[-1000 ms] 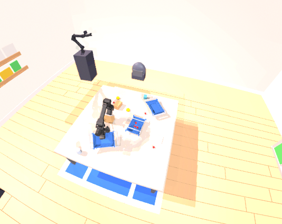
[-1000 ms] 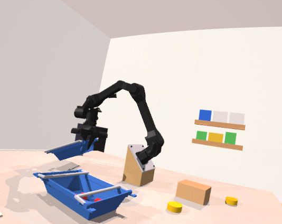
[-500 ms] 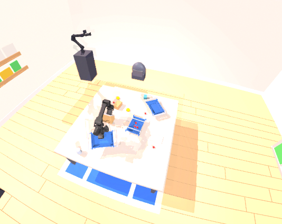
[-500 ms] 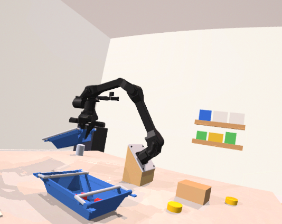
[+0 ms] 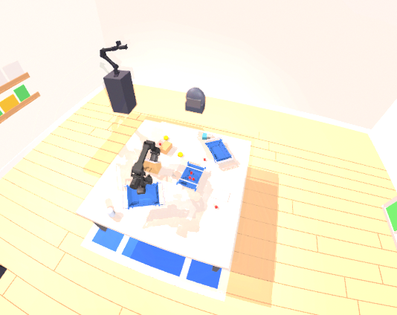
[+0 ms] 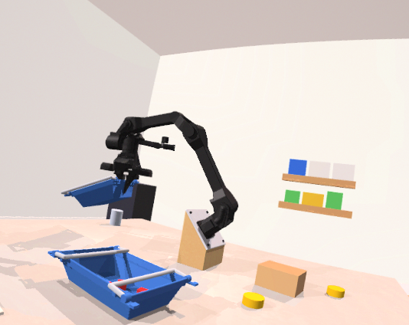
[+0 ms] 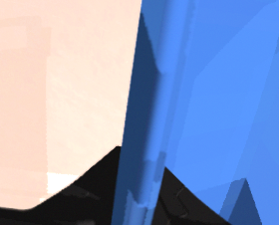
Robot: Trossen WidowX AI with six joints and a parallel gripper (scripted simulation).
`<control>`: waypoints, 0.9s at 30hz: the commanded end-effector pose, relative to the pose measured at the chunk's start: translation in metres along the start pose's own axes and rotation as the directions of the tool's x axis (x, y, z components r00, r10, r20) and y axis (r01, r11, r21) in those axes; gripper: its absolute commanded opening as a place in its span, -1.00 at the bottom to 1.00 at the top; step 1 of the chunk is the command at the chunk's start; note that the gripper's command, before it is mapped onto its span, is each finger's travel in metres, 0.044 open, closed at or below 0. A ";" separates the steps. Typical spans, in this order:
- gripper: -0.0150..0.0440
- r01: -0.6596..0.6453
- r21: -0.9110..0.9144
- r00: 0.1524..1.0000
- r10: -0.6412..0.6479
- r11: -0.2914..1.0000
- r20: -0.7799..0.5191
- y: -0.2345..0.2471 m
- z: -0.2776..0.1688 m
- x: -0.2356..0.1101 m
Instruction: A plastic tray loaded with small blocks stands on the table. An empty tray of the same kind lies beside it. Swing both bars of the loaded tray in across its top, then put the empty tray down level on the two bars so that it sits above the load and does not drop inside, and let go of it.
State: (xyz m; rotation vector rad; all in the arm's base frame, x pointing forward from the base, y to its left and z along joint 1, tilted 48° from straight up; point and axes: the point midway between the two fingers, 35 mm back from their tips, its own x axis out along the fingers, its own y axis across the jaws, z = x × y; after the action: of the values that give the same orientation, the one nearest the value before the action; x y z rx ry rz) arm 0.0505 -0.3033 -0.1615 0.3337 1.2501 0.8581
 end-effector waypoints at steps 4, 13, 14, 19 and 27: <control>-0.49 0.017 -0.007 1.000 -0.018 1.000 -0.005 -0.002 -0.001 -0.006; -0.49 0.017 -0.007 1.000 -0.018 1.000 -0.005 -0.002 -0.001 -0.006; -0.49 0.017 -0.007 1.000 -0.018 1.000 -0.005 -0.002 -0.001 -0.006; -0.49 0.019 -0.016 1.000 -0.019 1.000 -0.006 -0.002 0.003 -0.007; -0.49 0.037 -0.119 0.999 -0.039 0.992 -0.016 -0.001 0.047 -0.021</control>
State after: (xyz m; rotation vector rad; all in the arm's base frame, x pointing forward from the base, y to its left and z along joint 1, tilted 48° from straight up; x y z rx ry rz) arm 0.0731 -0.3028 -0.1487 0.2776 1.2284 0.8937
